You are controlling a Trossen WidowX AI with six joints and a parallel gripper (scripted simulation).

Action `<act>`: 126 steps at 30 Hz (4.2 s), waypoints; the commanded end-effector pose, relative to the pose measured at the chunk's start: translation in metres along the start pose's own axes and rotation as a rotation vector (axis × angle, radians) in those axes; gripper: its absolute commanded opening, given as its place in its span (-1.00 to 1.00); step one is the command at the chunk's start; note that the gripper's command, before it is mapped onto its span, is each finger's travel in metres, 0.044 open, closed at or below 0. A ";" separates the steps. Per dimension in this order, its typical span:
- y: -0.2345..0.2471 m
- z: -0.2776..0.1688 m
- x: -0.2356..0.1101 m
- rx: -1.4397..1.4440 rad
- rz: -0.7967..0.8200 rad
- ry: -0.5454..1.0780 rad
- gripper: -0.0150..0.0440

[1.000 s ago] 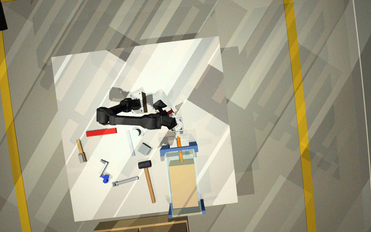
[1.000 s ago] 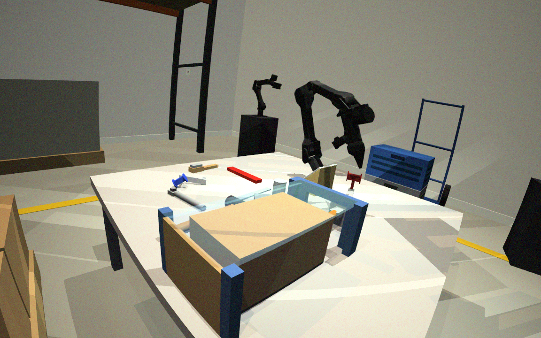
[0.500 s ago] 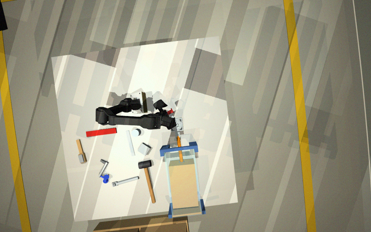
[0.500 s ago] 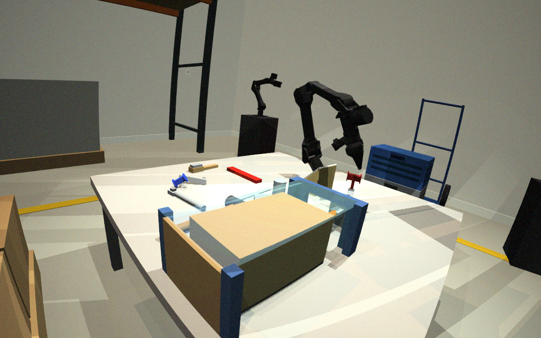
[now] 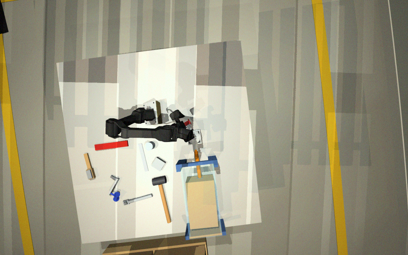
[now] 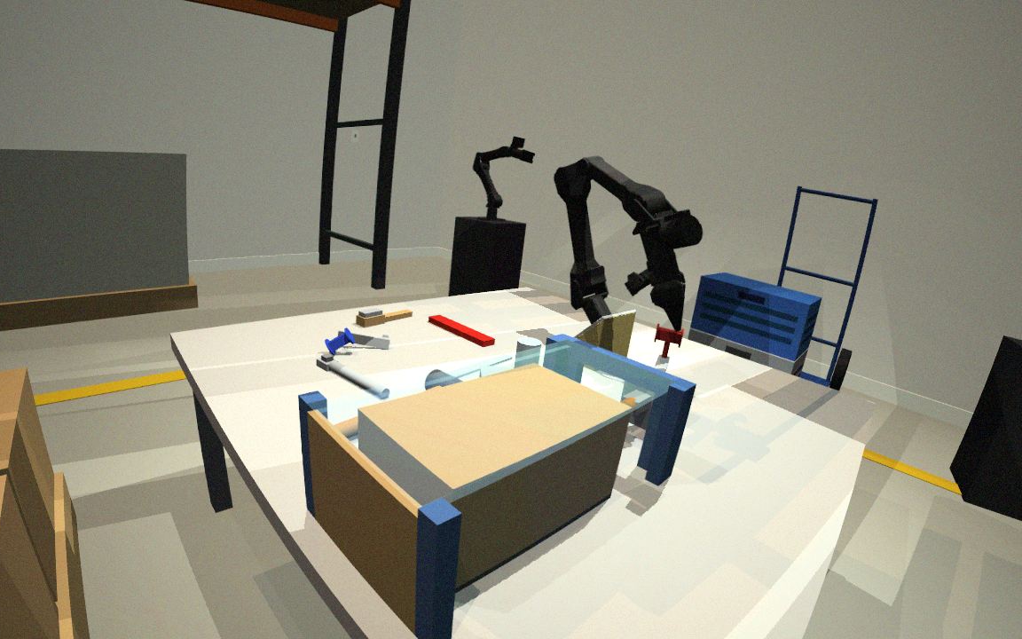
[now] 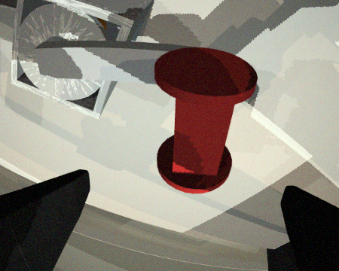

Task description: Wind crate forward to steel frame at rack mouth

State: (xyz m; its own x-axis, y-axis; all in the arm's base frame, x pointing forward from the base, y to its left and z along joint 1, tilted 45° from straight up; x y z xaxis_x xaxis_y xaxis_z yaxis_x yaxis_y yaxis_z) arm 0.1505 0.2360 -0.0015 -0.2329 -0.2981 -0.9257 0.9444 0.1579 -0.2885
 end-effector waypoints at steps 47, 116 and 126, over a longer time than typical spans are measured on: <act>-0.003 0.019 0.036 0.001 -0.001 -0.003 -0.49; 0.008 0.071 0.016 -0.003 -0.002 -0.012 -0.49; 0.015 0.081 0.012 -0.003 -0.002 -0.013 -0.49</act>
State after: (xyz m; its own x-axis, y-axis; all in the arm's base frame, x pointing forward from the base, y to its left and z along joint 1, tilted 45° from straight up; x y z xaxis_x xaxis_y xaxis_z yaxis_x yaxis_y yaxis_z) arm 0.1714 0.1668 0.0002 -0.2554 -0.2858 -0.9236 0.9365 0.1644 -0.3098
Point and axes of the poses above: the point midway between the two fingers, 35 mm back from their tips, its own x axis out along the fingers, its own y axis across the jaws, z = x × y, the point moved 8 cm from there along -x, back along the fingers, and after that the axes turned 3 degrees about -x, right-handed, at the moved point
